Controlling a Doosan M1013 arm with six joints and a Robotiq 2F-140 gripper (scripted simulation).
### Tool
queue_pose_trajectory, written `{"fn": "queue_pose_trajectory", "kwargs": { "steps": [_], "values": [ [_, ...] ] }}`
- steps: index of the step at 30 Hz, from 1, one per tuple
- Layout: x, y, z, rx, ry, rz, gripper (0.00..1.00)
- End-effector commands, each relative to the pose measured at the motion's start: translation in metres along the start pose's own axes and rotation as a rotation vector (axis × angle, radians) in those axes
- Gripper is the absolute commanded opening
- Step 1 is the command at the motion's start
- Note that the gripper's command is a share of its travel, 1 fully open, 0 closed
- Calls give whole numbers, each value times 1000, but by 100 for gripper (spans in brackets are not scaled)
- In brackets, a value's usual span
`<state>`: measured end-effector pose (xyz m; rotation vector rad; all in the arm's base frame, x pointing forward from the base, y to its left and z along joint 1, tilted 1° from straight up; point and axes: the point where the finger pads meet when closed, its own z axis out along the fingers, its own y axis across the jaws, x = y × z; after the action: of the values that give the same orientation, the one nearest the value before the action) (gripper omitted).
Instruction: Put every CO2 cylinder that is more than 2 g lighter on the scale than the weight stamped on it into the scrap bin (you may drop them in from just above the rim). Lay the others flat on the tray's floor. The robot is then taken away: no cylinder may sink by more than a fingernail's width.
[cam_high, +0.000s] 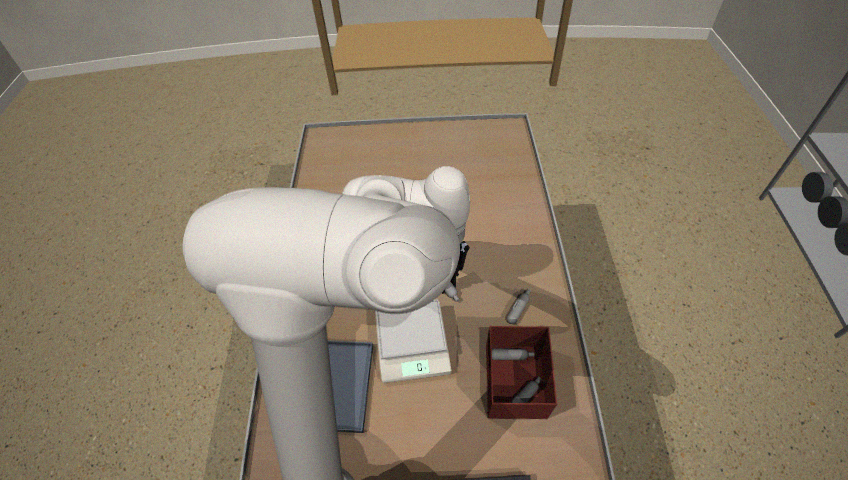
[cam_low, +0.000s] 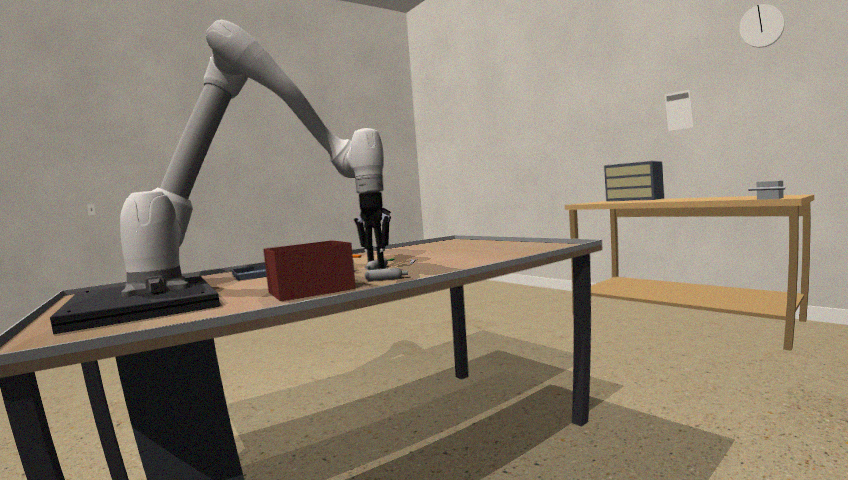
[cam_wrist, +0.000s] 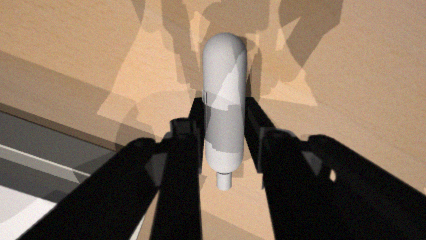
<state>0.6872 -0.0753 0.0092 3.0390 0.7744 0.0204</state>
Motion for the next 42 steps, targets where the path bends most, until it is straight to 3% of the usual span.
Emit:
{"fn": "queue_pose_trajectory", "kwargs": {
  "steps": [1,9,13,17,24,26,31,35,42],
  "values": [
    [0,0,-1,0,1,0,10],
    [0,0,-4,0,1,0,10],
    [0,0,-19,0,1,0,10],
    [0,0,-50,0,1,0,10],
    [0,0,-124,0,1,0,10],
    [0,0,-124,0,1,0,10],
    [0,0,-160,0,1,0,10],
    [0,0,-170,0,1,0,10],
    [0,0,-171,0,1,0,10]
  ]
}}
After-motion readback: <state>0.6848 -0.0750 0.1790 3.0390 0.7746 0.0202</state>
